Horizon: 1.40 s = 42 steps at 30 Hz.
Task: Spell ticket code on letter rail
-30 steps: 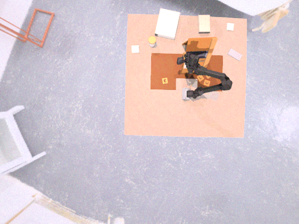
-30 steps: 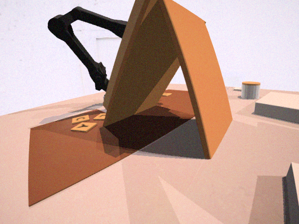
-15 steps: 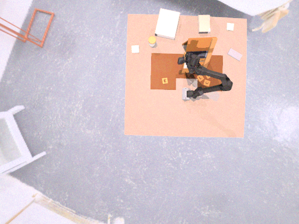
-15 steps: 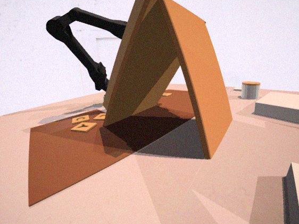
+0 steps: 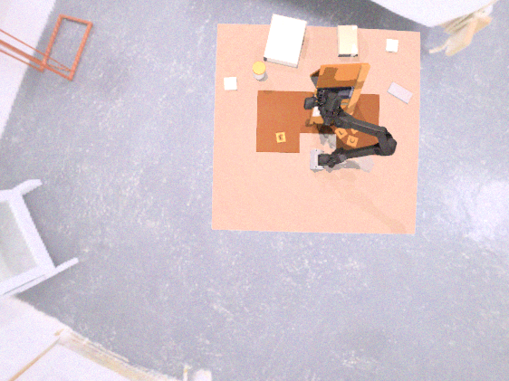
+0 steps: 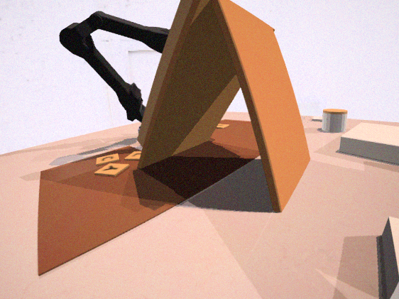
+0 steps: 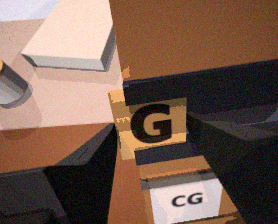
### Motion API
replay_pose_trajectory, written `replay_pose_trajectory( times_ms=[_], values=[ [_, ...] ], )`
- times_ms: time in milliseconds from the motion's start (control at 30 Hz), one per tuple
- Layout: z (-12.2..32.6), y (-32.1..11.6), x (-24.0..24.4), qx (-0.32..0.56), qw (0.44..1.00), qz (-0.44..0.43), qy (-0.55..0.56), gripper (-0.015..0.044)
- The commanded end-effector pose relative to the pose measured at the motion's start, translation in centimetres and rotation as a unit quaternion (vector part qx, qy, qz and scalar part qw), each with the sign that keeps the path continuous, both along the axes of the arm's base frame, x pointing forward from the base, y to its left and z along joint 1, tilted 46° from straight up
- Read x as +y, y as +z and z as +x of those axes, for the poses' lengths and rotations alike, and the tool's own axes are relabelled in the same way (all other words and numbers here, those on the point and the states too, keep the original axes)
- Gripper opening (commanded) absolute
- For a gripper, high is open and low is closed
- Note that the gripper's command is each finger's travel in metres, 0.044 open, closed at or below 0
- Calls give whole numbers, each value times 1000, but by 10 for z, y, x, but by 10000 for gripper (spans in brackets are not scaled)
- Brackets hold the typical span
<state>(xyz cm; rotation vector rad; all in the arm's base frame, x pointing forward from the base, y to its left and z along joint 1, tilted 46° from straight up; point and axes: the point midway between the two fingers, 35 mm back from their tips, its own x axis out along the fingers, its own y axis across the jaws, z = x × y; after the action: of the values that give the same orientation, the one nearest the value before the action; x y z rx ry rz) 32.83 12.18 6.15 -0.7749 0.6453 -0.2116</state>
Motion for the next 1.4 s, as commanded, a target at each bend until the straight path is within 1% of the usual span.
replay_pose_trajectory(
  times_ms=[0,1367],
  values=[
    [0,0,-1,2,1000,0,2,0],
    [1,16,-17,2,1000,-1,2,0]
  ],
)
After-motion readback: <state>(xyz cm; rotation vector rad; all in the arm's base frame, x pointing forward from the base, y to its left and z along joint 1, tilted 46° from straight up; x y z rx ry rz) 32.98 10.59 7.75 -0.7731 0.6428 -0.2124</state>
